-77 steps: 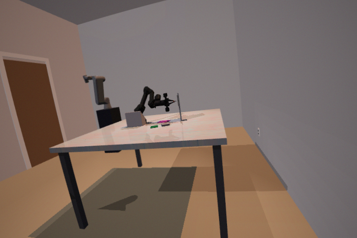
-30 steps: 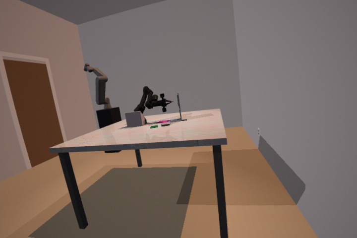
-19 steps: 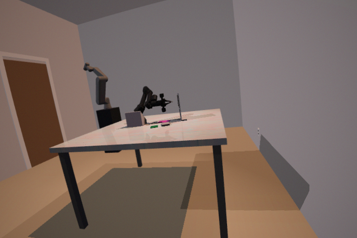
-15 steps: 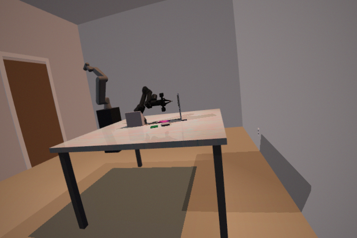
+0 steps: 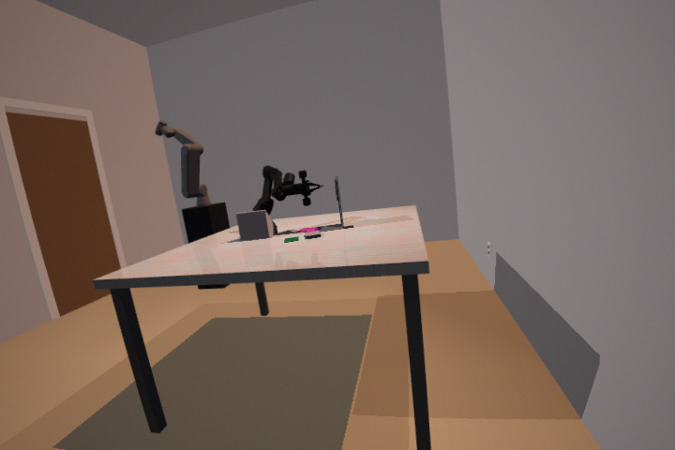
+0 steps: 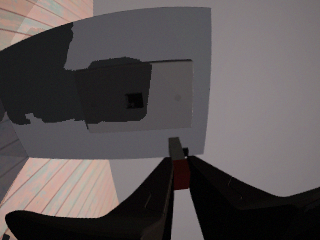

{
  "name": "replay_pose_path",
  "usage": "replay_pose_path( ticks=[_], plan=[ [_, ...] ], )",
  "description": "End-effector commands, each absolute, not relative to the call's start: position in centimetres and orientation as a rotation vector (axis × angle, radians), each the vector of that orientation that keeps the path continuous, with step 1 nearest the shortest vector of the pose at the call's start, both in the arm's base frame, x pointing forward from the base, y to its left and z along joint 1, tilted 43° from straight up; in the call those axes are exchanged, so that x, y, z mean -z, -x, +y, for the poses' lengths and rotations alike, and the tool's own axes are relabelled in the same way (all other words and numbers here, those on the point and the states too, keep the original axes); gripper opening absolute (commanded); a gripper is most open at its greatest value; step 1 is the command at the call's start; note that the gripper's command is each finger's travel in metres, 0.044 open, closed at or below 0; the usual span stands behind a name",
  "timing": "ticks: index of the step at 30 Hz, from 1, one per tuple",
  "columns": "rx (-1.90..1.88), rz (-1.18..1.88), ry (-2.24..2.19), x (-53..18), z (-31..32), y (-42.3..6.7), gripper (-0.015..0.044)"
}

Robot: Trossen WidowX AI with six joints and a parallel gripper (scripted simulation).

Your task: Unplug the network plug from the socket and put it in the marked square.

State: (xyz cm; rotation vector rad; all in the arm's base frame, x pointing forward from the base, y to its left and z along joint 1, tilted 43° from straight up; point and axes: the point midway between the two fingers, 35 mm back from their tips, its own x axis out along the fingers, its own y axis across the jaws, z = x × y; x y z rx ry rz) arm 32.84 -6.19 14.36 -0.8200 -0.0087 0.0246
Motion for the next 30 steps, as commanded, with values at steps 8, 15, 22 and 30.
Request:
replay_pose_path(
  ticks=[8,15,22,30],
  plan=[
    [-0.031,-0.011,0.827,-15.8,-7.5,-31.9,0.0],
    [-0.056,0.008,0.838,-15.6,-7.6,-31.7,0.0],
    [-0.174,0.091,0.88,-13.3,-6.7,-31.9,0.0],
    [-0.318,0.165,0.915,-10.8,-5.5,-31.7,0.0]
  ],
)
